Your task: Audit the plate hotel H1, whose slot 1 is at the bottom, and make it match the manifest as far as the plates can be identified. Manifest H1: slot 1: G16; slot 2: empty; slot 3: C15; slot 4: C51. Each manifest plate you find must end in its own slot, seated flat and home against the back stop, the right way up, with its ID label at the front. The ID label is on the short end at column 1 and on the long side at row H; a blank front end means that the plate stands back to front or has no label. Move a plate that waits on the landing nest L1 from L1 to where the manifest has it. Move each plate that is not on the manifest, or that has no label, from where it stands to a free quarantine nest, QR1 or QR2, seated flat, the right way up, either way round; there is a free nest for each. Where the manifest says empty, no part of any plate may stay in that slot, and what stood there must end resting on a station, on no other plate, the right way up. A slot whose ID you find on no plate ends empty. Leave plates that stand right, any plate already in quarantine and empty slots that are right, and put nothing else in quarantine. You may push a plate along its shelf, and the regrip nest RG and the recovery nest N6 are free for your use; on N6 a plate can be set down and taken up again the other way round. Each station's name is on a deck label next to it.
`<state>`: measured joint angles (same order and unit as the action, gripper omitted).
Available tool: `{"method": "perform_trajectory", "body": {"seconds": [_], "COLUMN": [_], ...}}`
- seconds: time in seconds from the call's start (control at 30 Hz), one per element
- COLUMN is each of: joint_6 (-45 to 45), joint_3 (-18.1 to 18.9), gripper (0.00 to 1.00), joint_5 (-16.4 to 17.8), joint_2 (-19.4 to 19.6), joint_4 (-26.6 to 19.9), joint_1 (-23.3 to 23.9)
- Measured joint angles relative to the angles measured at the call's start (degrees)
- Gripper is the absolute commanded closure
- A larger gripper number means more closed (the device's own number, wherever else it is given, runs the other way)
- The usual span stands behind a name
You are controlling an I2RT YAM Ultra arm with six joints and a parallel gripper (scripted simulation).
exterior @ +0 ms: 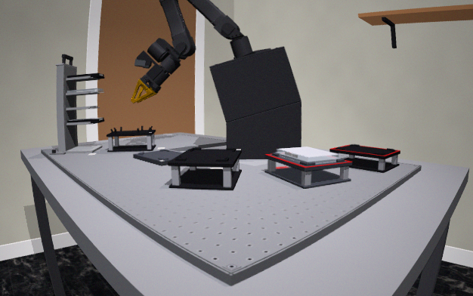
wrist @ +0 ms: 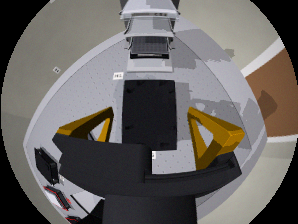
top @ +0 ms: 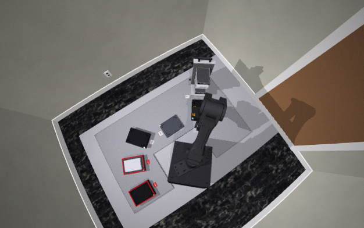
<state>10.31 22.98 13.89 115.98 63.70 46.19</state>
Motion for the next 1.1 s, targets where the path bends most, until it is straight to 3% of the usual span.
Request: {"method": "perform_trajectory", "body": {"seconds": [0.13,0.63,1.1], "joint_6": [0.1,0.4,0.7], "joint_3": [-0.4,-2.1,-1.2], "gripper": [0.0,0.0,0.0], "joint_5": [0.2,0.7,1.2], "joint_2": [-2.9,-20.0,-35.4], "joint_4": [-1.6,-15.5,-32.2], "joint_1": [0.1,0.7,1.4]}}
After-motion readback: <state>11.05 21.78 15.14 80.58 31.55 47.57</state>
